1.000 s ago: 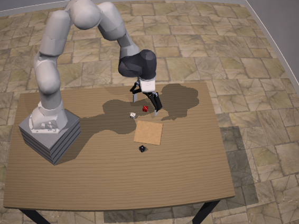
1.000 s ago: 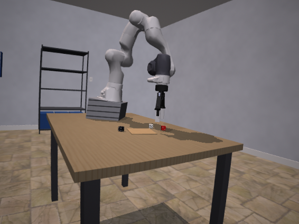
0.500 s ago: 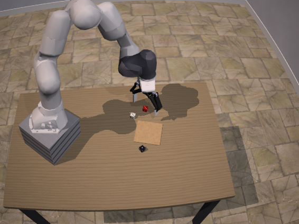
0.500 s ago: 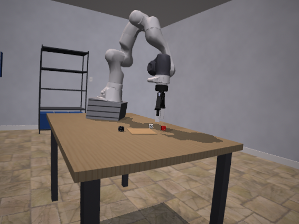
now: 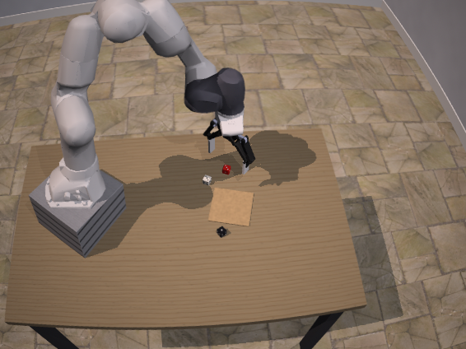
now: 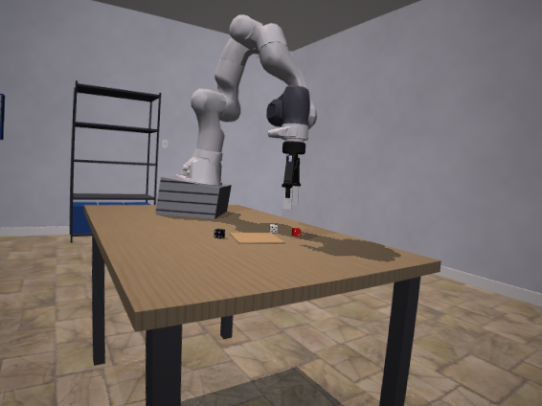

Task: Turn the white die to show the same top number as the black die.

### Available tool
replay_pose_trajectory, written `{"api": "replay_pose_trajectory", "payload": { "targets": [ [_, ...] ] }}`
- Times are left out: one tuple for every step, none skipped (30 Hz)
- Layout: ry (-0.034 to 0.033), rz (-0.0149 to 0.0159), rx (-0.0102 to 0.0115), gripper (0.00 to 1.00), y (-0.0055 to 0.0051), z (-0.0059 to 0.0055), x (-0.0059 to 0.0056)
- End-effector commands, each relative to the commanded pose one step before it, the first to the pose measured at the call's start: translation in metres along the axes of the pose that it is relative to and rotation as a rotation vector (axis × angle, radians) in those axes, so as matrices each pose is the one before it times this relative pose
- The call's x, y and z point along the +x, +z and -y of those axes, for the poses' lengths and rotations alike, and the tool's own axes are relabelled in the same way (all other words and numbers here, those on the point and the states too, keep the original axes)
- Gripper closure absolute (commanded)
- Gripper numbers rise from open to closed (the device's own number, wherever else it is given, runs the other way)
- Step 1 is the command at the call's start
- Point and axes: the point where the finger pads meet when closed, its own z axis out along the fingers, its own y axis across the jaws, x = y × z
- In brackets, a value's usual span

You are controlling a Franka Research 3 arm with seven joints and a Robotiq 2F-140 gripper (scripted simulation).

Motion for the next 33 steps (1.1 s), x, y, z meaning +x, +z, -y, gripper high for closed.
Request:
{"api": "replay_pose_trajectory", "payload": {
  "targets": [
    [0.01814,-0.01268,-0.01035,0.0,-0.02108,-0.00358,0.00276],
    [0.0,0.0,0.0,0.0,-0.00657,0.0,0.0],
    [0.00001,-0.00001,0.00001,0.0,-0.00604,0.0,0.00001],
    [0.0,0.0,0.0,0.0,-0.00536,0.0,0.0],
    [0.0,0.0,0.0,0.0,-0.00456,0.0,0.0],
    [-0.00001,0.00001,-0.00001,0.0,-0.00368,0.0,-0.00001],
    [0.0,0.0,0.0,0.0,-0.00275,0.0,0.0],
    [0.0,0.0,0.0,0.0,-0.00185,0.0,0.0],
    [0.0,-0.00001,0.00001,0.0,-0.00104,0.0,0.00001],
    [0.0,0.0,0.00001,0.0,-0.00042,0.0,0.0],
    [0.0,0.0,0.0,0.0,0.0,0.0,0.0],
    [0.0,0.0,0.0,0.0,0.0,0.0,0.0],
    [0.0,0.0,0.0,0.0,-0.00006,0.0,0.0],
    [0.0,0.0,0.0,0.0,0.0,0.0,0.0],
    [0.0,0.0,0.0,0.0,0.0,0.0,0.0],
    [0.0,0.0,0.0,0.0,0.0,0.0,0.0],
    [0.0,0.0,0.0,0.0,0.0,0.0,0.0],
    [0.0,0.0,0.0,0.0,0.0,0.0,0.0],
    [0.0,0.0,0.0,0.0,0.0,0.0,0.0],
    [-0.00333,-0.00005,0.00004,0.0,0.00008,-0.00041,0.00068],
    [-0.01879,-0.00024,0.00019,0.0,0.00048,-0.00235,0.00379],
    [-0.03886,-0.00039,0.00029,0.0,0.00102,-0.0051,0.00769],
    [-0.05482,-0.0003,0.00017,0.0,0.00151,-0.00783,0.01042],
    [-0.06121,0.00003,-0.00008,0.0,0.00177,-0.00962,0.01092],
    [-0.04009,0.00024,-0.00018,0.0,0.0012,-0.00686,0.00663],
    [-0.01576,0.00015,-0.00009,0.0,0.00048,-0.00283,0.00247],
    [-0.01944,0.00022,-0.00013,0.0,0.0006,-0.00355,0.00297],
    [0.0,0.0,0.0,0.0,0.0,0.0,0.0],
    [0.0,0.0,0.0,0.0,0.0,0.0,0.0],
    [-0.02075,0.00028,-0.00016,0.0,0.00065,-0.00388,0.00307],
    [-0.01962,0.00031,-0.00017,0.0,0.00062,-0.00375,0.0028],
    [-0.00349,0.00006,-0.00003,0.0,0.00011,-0.00068,0.00048],
    [0.0,0.0,0.0,0.0,0.0,0.0,0.0]
  ]
}}
